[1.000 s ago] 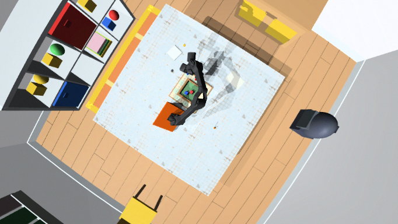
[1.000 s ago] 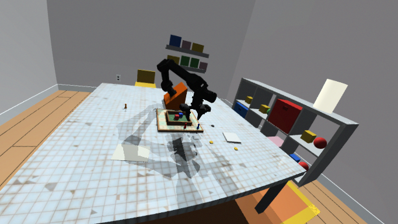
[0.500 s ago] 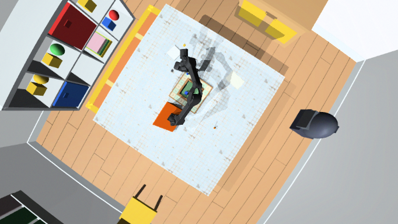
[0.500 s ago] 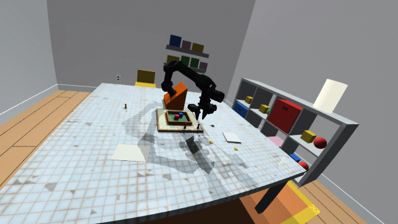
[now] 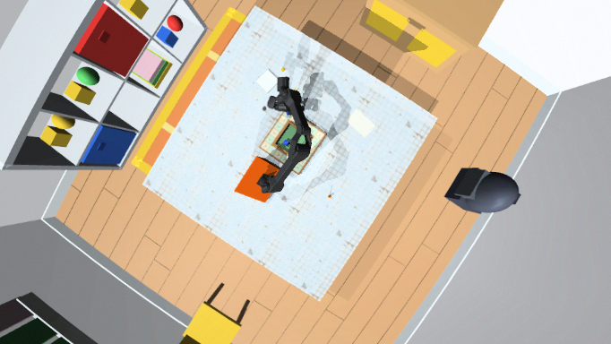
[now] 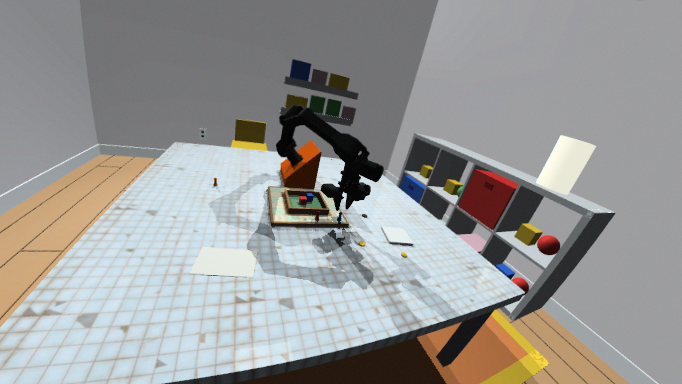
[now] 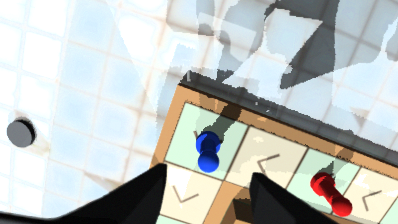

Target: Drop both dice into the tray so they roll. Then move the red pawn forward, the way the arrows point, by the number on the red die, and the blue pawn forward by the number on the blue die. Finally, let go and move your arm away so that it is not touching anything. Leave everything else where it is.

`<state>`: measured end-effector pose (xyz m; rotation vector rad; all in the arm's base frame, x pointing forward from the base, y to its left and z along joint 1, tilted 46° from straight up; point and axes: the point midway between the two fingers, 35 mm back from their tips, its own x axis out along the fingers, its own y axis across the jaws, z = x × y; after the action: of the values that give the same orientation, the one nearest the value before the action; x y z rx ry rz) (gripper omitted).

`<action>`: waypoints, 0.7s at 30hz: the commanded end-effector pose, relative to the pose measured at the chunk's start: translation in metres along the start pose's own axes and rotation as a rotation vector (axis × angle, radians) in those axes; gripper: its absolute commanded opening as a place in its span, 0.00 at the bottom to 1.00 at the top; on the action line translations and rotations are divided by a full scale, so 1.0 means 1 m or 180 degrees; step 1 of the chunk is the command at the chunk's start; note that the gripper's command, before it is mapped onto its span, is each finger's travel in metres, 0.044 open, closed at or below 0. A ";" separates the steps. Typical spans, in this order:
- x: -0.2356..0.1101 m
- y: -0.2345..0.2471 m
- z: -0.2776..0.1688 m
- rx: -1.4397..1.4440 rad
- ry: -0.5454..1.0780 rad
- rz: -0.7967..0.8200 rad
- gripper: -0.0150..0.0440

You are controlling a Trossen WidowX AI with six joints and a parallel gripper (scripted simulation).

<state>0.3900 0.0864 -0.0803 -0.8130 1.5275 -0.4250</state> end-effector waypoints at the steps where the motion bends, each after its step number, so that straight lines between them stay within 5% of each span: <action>1: 0.009 -0.001 0.000 -0.0017 0.0005 -0.0013 0.59; 21: 0.036 -0.001 -0.001 -0.0016 0.0006 -0.0018 0.55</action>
<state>0.3908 0.0629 -0.1028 -0.8139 1.5295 -0.4278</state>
